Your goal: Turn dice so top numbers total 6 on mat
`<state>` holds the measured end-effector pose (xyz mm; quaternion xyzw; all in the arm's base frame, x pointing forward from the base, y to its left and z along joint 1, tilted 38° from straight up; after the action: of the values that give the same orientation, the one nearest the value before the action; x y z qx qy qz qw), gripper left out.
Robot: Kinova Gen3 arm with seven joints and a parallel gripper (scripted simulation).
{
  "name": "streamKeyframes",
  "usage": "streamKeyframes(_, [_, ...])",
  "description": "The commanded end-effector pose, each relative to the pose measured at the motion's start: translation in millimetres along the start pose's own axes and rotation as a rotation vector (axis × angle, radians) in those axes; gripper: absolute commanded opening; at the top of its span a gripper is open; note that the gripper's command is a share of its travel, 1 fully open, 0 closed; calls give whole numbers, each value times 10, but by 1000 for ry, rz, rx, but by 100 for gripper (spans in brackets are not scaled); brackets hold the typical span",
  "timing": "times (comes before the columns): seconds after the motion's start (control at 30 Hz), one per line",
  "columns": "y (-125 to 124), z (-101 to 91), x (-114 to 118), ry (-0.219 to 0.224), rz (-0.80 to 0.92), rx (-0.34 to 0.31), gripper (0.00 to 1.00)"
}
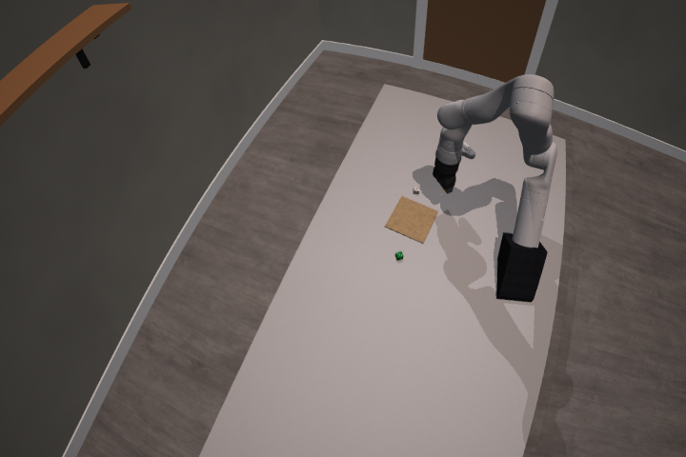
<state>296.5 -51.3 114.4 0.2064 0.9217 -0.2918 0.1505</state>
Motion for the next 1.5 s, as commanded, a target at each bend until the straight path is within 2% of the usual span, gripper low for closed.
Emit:
streamKeyframes(0.0, [37,-40,-7,-7,-9,-7,40])
streamKeyframes(0.47, [42,-59,-7,-7,-12,-7,40])
streamKeyframes(0.6, [133,-64,-5,-7,-77,-7,40])
streamKeyframes(0.8, [757,-99,97,-9,-499,-6,40])
streamKeyframes(0.93, [1002,-113,178,-11,-658,-5,40])
streamKeyframes(1.47, [1007,-99,180,-11,-661,-5,40])
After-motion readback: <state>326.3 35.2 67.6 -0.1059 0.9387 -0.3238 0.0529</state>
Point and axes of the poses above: the point where the finger pads meet when closed, its own z axis out along the fingers, its own x axis across the jaws, y = z × x, the point moved 1 cm from there along -z, back along the fingers, and after that the axes turned 12 degrees about -z, right-handed, at the moved point
